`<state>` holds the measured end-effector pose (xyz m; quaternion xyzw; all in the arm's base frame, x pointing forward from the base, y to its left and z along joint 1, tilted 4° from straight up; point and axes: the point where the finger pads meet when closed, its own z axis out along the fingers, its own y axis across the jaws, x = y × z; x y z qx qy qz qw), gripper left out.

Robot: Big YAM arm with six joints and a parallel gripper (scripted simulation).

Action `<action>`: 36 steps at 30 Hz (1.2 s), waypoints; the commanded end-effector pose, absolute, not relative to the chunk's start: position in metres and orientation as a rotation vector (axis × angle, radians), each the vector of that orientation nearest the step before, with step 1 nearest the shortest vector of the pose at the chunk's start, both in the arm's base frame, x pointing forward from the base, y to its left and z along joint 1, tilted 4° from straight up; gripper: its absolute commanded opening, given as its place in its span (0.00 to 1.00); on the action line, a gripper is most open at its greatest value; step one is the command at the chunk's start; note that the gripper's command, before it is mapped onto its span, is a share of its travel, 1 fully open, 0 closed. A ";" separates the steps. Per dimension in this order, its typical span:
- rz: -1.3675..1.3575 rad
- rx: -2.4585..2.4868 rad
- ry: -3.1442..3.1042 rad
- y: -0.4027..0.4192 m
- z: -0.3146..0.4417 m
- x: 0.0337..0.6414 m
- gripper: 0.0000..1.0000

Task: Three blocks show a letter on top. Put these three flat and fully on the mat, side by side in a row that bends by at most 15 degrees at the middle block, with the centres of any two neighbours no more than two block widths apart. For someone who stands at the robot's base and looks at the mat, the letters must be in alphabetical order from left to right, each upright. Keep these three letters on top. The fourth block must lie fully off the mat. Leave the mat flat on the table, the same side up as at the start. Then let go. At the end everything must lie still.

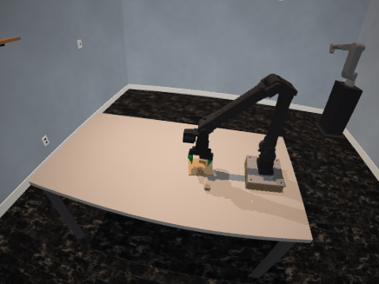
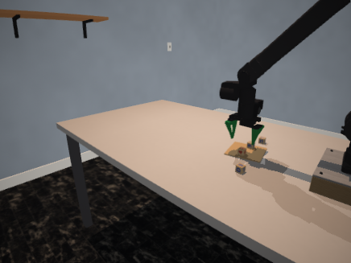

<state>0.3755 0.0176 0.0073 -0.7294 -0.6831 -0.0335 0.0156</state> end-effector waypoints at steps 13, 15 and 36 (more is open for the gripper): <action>-0.137 -2.287 -2.142 0.010 0.054 0.395 0.90; -0.168 -2.299 -2.153 0.009 0.068 0.398 0.90; -0.097 -2.268 -2.129 0.010 0.052 0.379 1.00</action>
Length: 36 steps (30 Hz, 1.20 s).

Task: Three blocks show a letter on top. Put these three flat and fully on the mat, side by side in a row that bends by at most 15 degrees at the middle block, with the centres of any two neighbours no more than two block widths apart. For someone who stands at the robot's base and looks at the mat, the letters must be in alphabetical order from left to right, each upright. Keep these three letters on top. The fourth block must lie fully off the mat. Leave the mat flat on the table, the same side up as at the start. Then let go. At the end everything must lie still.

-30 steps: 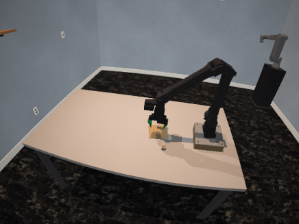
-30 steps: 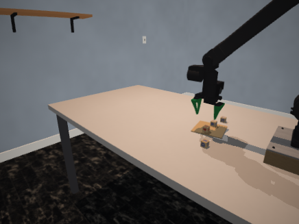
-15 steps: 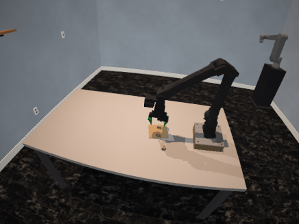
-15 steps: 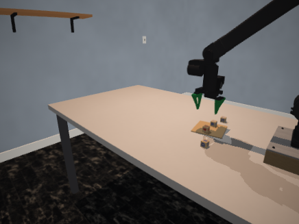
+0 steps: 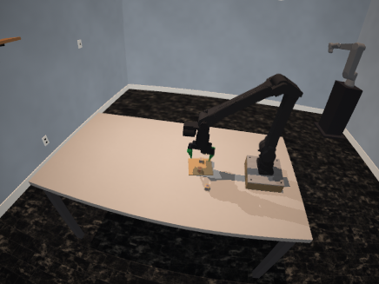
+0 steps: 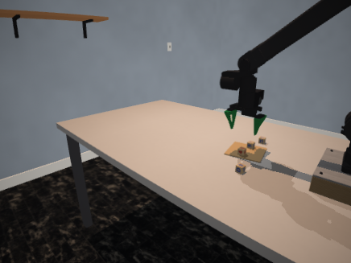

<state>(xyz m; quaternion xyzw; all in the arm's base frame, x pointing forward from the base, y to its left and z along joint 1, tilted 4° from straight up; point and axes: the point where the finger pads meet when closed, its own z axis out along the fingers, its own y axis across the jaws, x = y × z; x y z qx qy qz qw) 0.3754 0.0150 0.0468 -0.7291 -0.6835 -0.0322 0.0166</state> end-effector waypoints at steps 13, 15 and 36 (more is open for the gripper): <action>-0.131 -2.016 -2.409 -0.016 0.056 0.396 1.00; -0.142 -1.900 -2.518 -0.027 0.057 0.401 1.00; -0.066 -0.661 -3.089 -0.148 0.033 0.374 1.00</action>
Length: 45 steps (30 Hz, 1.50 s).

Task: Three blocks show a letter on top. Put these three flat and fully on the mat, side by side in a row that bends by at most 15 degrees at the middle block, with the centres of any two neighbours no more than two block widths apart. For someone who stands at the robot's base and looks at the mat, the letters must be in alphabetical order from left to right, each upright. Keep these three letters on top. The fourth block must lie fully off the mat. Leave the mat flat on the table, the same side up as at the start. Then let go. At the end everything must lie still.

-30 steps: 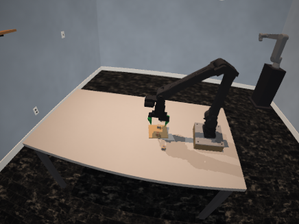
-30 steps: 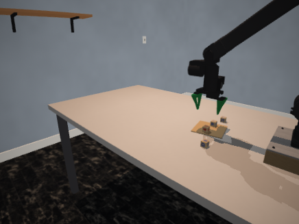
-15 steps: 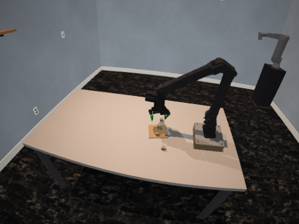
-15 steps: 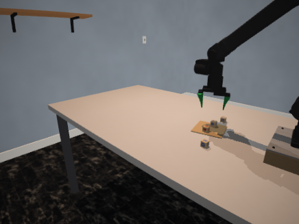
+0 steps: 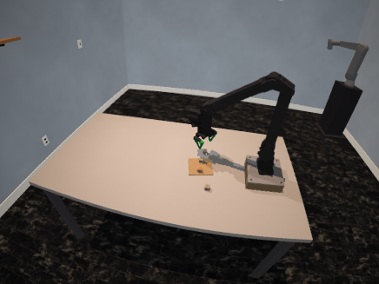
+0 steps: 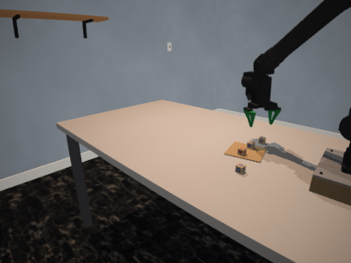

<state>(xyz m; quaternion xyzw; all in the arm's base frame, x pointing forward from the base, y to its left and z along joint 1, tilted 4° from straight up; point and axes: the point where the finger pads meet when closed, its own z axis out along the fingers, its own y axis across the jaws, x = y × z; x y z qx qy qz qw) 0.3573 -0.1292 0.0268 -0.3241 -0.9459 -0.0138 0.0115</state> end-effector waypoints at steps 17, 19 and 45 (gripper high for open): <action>-0.073 0.141 -3.204 -0.168 0.034 0.367 0.58; -0.073 0.155 -3.203 -0.165 0.034 0.368 0.58; -0.072 0.152 -3.202 -0.164 0.034 0.368 0.58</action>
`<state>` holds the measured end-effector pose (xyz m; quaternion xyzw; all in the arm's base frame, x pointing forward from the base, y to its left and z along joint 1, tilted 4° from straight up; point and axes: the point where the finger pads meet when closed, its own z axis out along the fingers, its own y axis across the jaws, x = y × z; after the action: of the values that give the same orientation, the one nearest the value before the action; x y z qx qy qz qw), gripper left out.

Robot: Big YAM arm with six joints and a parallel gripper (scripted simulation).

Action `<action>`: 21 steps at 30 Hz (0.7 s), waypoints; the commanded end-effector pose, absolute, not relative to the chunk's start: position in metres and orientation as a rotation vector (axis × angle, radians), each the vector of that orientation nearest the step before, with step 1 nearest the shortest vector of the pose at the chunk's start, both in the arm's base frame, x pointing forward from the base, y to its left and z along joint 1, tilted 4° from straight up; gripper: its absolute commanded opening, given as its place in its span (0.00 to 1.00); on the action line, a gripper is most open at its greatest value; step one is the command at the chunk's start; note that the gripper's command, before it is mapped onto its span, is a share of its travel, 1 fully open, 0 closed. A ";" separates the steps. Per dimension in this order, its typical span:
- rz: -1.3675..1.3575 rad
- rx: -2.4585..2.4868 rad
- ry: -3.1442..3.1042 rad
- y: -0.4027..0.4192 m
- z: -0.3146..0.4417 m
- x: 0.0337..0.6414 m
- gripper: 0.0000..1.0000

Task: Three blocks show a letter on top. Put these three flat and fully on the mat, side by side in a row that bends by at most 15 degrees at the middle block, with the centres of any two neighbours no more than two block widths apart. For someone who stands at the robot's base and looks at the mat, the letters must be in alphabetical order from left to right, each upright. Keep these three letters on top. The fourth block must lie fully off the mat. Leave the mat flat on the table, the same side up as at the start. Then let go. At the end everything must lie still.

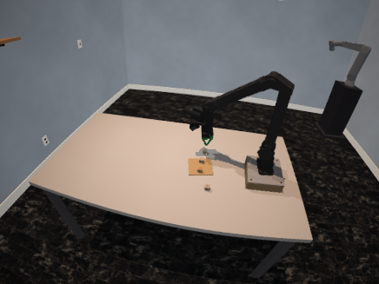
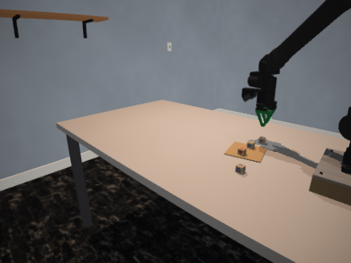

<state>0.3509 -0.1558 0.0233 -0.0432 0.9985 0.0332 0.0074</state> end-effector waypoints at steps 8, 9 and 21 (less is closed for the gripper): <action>0.073 -0.146 3.077 -0.164 0.032 0.367 0.58; 0.076 -0.146 3.081 -0.163 0.030 0.366 0.58; 0.094 -0.149 3.101 -0.158 0.017 0.359 0.58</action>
<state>0.3510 -0.1557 0.0198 -0.0432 0.9985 0.0326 0.0089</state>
